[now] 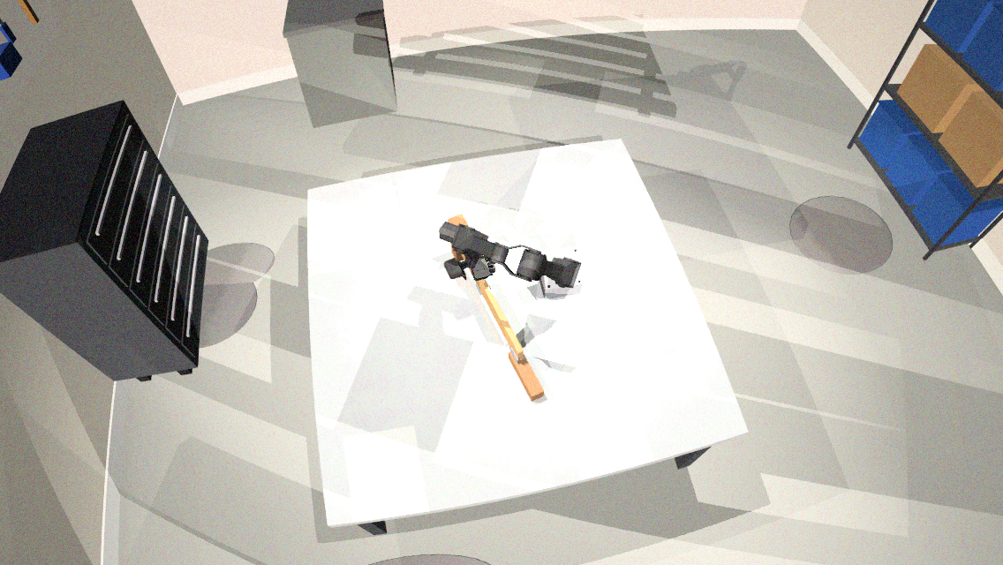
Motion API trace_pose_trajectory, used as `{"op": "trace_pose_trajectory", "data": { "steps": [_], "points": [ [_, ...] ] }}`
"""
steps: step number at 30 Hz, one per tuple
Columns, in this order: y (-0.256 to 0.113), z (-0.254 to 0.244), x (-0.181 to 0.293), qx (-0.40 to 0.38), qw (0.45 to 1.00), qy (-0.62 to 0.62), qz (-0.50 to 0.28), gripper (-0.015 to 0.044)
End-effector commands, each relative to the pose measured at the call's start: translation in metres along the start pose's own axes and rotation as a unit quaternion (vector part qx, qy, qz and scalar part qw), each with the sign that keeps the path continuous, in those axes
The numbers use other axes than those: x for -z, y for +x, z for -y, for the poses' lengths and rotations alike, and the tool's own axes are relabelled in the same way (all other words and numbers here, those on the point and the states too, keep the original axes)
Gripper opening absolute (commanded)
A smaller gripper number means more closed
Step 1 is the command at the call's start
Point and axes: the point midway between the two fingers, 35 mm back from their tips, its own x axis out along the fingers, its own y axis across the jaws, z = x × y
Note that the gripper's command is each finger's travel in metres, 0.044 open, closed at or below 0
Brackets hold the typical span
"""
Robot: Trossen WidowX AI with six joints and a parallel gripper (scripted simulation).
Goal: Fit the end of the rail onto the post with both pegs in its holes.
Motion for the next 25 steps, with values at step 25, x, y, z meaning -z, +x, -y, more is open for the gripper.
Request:
{"op": "trace_pose_trajectory", "data": {
  "steps": [25],
  "points": [
    [-0.03, -0.001, -0.03, 0.005, 1.0, -0.001, -0.004, 0.044]
  ]
}}
